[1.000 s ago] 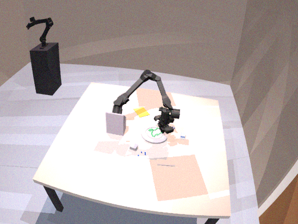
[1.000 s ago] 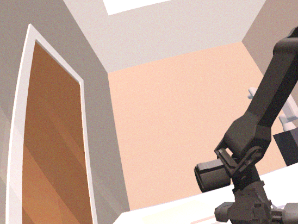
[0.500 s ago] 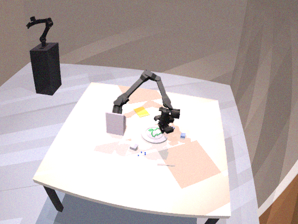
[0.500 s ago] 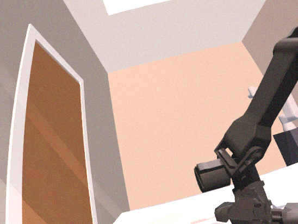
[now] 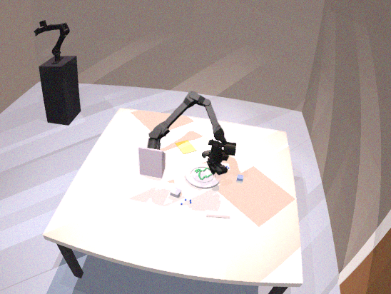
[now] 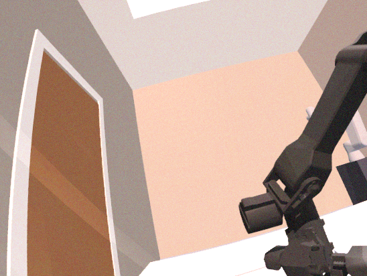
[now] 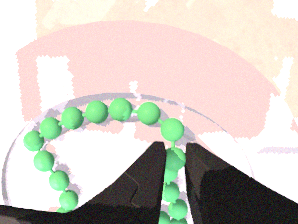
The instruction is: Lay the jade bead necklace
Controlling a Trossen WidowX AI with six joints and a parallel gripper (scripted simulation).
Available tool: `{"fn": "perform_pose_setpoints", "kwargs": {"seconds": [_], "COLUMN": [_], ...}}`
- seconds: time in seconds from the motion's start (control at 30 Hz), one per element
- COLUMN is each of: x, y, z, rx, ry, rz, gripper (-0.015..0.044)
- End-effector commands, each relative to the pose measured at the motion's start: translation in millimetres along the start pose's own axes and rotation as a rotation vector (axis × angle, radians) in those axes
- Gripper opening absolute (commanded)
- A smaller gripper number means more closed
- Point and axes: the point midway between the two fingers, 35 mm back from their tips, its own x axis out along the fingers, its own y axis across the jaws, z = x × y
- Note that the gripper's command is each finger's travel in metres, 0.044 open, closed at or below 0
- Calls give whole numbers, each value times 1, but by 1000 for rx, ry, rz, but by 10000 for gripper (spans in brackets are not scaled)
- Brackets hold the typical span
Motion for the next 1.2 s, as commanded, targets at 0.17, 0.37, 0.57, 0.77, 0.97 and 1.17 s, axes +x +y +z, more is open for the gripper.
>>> {"fn": "perform_pose_setpoints", "kwargs": {"seconds": [0.17, 0.37, 0.57, 0.77, 0.97, 1.17], "x": [-1, 3, 3, 3, 1, -1], "y": [-10, -10, -10, -10, -10, -9], "z": [8, 8, 8, 8, 8, 7], "rx": [-8, -8, -12, -12, -10, -8], "ry": [0, 0, -1, -1, -1, 0], "rz": [1, 1, -1, -1, 0, 1], "gripper": [0, 0, 52, 210, 367, 440]}}
